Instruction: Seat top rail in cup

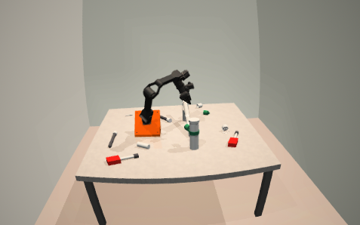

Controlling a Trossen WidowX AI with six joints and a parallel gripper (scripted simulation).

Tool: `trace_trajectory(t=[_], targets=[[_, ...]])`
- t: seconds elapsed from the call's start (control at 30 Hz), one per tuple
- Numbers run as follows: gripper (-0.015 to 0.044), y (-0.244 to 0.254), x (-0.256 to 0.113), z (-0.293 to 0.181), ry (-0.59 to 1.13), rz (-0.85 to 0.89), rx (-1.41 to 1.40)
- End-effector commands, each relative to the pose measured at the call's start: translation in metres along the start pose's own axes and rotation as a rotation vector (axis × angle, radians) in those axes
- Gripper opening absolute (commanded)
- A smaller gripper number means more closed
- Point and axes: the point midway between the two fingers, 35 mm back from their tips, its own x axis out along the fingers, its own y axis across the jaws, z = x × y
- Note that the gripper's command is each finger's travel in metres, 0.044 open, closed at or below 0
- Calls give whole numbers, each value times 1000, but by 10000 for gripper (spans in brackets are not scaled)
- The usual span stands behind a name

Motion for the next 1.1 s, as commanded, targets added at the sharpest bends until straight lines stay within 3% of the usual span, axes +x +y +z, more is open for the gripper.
trace_trajectory(t=[0.0,0.2,0.6,0.73,1.07], targets=[[440,4,-4,-13,6,-27,-15],[440,-5,-2,-12,28,-7,-130],[440,-85,9,-13,53,161,-968],[440,-91,8,-12,37,182,-1014],[440,-143,8,-25,-57,246,-1482]])
